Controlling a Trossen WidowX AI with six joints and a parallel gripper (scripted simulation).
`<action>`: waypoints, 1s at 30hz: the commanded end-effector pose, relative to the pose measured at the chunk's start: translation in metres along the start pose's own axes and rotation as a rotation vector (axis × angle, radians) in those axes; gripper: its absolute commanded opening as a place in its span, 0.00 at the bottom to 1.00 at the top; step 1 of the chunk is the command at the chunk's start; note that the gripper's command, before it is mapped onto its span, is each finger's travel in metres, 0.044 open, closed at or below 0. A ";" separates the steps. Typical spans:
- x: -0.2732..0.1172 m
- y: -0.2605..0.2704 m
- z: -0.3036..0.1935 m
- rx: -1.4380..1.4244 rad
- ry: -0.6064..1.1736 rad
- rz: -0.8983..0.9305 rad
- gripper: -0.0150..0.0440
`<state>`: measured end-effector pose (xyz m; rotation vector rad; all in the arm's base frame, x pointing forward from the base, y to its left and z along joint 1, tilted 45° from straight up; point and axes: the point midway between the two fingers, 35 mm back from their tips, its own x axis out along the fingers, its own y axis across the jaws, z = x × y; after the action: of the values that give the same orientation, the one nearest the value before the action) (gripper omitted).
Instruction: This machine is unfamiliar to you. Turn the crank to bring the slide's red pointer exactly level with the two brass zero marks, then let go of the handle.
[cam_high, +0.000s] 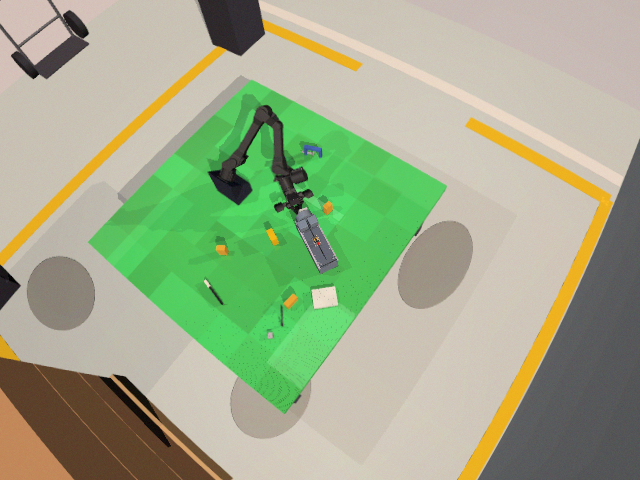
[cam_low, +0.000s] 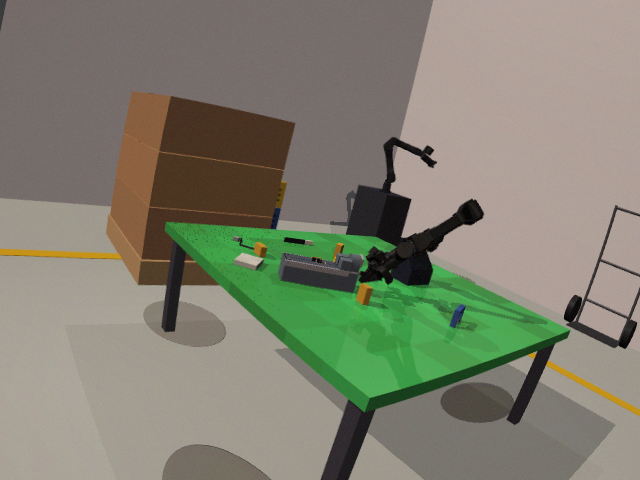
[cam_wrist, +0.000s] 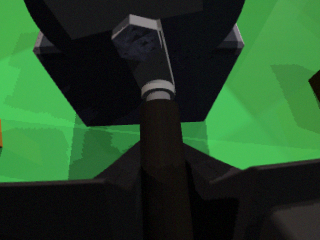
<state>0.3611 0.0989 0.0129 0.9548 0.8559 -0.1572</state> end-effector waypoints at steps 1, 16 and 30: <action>-0.002 -0.009 0.001 0.005 -0.005 -0.021 0.25; -0.010 -0.020 0.010 0.005 -0.005 -0.021 0.25; -0.006 -0.014 0.006 0.001 0.003 -0.010 0.48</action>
<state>0.3538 0.0844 0.0101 0.9499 0.8626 -0.1640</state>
